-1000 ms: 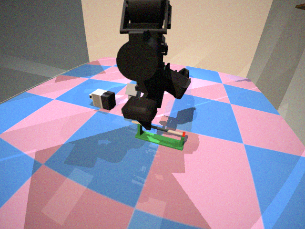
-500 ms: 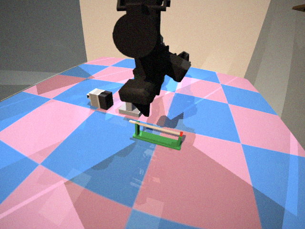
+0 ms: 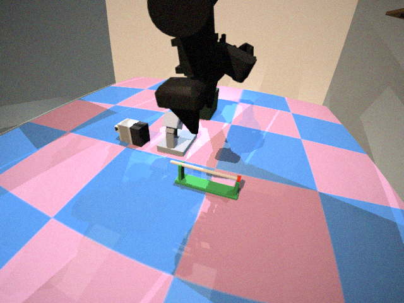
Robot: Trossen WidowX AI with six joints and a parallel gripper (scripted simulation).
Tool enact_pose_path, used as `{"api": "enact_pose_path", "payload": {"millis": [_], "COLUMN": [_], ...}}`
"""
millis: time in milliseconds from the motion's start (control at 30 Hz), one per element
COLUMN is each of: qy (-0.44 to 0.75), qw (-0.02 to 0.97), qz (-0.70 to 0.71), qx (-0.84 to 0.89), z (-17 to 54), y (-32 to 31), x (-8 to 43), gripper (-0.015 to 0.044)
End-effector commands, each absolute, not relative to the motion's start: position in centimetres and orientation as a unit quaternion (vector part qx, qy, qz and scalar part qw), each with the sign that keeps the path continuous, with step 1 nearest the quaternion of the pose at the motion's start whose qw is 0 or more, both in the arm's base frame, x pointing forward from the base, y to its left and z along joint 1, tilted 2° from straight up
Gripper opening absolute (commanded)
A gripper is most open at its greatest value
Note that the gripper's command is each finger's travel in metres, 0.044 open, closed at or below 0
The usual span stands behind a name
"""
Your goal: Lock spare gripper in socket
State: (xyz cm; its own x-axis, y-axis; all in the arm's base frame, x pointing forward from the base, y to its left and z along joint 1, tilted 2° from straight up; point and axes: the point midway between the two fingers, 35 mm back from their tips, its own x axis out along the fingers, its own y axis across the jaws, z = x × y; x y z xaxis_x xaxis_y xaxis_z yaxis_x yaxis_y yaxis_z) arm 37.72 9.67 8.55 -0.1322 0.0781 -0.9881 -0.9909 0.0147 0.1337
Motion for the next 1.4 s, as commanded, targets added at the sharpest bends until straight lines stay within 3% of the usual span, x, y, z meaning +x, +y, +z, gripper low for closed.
{"api": "enact_pose_path", "payload": {"millis": [0,67,167,367,533,633,933,1367], "qy": [0.513,0.513,0.567,0.721,0.761,0.762,0.762,0.762], "qw": [0.495,0.495,0.533,0.636,0.649,0.646,0.646,0.646], "qz": [0.543,0.543,0.485,0.209,-0.01,-0.043,-0.043,-0.043], "qx": [-0.444,-0.444,-0.399,-0.179,-0.005,0.02,0.02,0.02], "z": [10.9,11.0,10.2,9.5,9.1,9.0,8.7,2.0], "y": [9.7,9.7,6.7,-4.8,-12.0,-12.9,-12.9,-13.2], "x": [37.8,37.8,37.9,35.7,32.1,31.4,31.5,31.5], "gripper": [0.044,0.044,0.0361,0.0204,0.0073,0.0,0.0,0.0]}}
